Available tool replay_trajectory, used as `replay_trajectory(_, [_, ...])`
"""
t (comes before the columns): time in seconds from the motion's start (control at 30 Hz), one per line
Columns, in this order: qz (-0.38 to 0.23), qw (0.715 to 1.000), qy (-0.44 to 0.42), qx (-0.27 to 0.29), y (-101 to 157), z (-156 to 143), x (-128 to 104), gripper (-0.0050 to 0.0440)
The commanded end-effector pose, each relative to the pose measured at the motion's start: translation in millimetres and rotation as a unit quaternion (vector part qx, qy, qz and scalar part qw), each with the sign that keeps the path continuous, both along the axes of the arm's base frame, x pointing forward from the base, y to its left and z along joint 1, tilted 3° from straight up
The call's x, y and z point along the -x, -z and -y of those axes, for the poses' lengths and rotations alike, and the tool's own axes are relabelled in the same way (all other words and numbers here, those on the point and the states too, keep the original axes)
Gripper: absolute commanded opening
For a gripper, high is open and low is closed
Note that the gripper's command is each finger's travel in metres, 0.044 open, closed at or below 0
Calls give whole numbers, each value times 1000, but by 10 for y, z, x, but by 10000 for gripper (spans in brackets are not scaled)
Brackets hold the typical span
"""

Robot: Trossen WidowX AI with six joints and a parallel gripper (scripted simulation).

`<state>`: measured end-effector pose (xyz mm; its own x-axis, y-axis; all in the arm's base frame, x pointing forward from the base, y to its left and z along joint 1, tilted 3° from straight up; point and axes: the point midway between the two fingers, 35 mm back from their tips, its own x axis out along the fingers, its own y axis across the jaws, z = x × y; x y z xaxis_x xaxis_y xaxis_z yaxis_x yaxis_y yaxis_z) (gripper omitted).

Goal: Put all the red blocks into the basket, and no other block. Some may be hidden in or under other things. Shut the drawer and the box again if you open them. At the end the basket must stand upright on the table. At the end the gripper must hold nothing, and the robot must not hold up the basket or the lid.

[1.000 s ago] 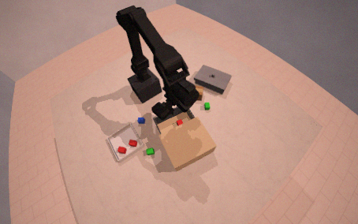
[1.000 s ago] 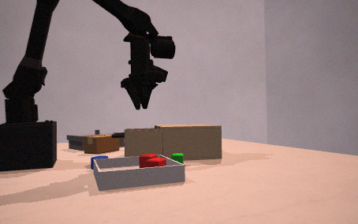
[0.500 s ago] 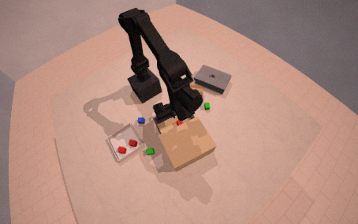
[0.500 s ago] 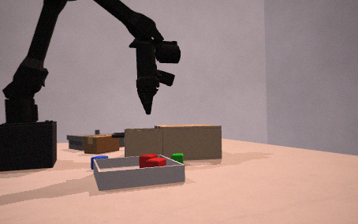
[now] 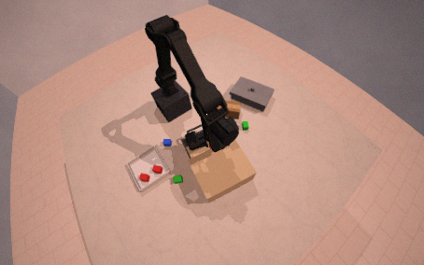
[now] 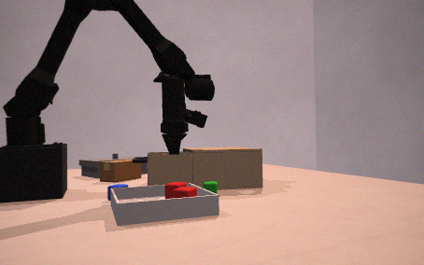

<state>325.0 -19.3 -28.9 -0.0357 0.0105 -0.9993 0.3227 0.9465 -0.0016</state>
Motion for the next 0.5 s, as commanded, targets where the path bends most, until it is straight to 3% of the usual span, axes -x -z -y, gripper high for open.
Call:
replay_trajectory(0.0, [-7,1000,2,-1,73,-4,30,230])
replay_trajectory(0.47, [-7,1000,2,-1,206,-6,36,230])
